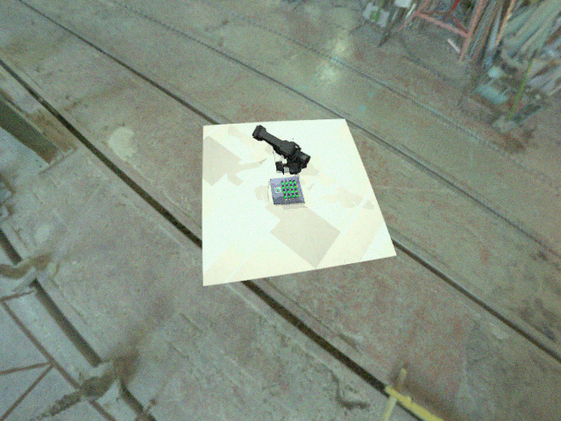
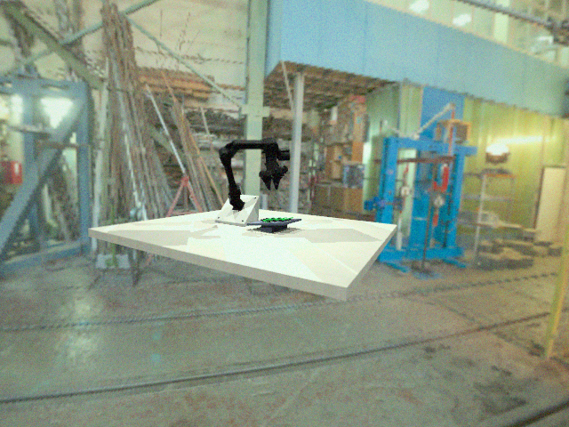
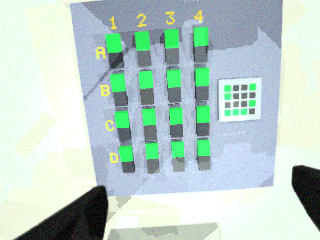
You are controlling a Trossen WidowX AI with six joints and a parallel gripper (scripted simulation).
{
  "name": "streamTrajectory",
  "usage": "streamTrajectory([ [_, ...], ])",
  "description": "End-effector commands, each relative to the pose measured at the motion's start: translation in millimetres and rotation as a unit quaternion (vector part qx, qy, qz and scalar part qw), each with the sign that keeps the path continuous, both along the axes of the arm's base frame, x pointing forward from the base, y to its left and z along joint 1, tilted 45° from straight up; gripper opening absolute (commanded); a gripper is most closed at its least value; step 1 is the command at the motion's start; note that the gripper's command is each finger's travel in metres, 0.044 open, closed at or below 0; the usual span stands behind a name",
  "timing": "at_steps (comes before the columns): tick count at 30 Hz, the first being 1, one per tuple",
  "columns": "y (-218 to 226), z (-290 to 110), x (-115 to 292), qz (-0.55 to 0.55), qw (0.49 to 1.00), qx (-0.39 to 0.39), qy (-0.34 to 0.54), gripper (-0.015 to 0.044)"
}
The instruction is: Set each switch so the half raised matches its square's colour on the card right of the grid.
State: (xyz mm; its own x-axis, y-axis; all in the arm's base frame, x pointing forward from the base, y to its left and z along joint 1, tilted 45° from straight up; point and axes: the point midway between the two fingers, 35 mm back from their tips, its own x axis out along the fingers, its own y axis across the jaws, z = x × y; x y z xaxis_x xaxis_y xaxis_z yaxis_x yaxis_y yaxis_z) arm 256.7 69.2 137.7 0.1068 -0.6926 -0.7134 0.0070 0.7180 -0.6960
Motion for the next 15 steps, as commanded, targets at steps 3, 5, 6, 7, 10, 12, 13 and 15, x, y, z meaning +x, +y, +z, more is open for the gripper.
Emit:
streamTrajectory([
  [3,-3.2,-10.1,11.0,-0.002,1.000,0.002,-0.001,0.0321],
  [5,-10.8,-28.1,30.0,-0.005,1.000,0.003,-0.003,0.0269],
  [6,-17.4,-40.6,42.6,-0.007,1.000,0.004,-0.004,0.0242],
  [7,-25.0,-53.1,54.7,-0.010,1.000,0.004,-0.006,0.0216],
  [10,-41.7,-79.3,80.4,-0.014,1.000,-0.002,-0.017,0.0137],
  [12,-43.3,-81.5,82.4,-0.015,1.000,-0.003,-0.018,0.0085],
  [13,-43.3,-81.5,82.4,-0.015,1.000,-0.003,-0.018,0.0059],
  [15,-43.3,-81.5,82.4,-0.015,1.000,-0.003,-0.018,0.0006],
])
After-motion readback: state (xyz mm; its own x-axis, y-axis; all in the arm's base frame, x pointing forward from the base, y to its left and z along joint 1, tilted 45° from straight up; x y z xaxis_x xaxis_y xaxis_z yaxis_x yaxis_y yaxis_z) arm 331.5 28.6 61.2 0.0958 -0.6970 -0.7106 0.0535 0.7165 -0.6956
